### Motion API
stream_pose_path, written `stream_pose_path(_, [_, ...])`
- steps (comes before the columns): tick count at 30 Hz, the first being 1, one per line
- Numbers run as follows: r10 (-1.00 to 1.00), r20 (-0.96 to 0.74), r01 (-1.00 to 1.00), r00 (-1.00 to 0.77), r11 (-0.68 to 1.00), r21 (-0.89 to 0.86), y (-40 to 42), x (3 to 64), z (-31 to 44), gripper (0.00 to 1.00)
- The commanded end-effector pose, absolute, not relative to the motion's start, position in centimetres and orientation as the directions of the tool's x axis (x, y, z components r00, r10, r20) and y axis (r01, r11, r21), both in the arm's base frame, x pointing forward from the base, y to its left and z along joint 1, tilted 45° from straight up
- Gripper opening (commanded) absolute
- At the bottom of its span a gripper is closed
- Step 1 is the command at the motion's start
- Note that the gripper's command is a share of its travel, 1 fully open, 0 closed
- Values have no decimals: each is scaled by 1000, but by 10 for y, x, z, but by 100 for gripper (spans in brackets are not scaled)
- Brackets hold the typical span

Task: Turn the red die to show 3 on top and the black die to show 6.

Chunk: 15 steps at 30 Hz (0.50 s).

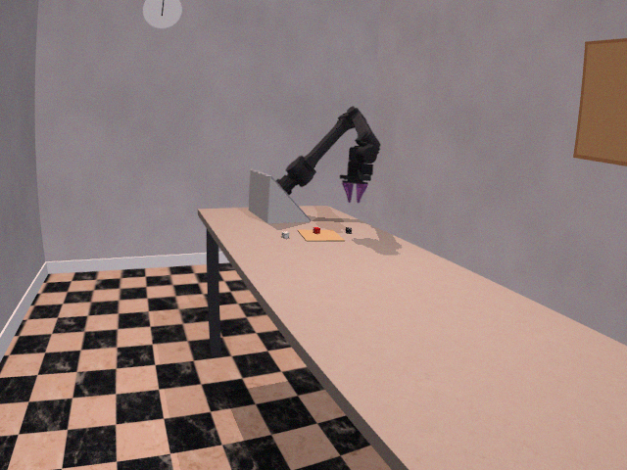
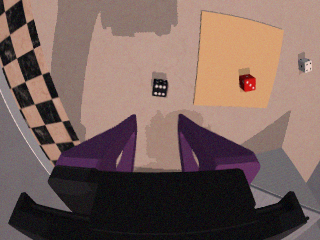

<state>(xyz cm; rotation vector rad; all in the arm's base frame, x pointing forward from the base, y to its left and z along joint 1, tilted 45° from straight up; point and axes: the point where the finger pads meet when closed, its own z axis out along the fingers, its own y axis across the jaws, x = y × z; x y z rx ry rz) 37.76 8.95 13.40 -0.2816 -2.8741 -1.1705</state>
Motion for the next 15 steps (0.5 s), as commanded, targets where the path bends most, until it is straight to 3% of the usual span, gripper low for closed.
stream_pose_path(1, [64, 46, 78, -997, 714, 696, 84, 386, 147, 35])
stream_pose_path(2, [65, 46, 79, -997, 714, 696, 84, 387, 147, 35])
stream_pose_path(3, [66, 41, 76, -997, 714, 696, 84, 387, 149, 100])
stream_pose_path(15, [67, 73, 98, -995, 713, 694, 95, 372, 136, 100])
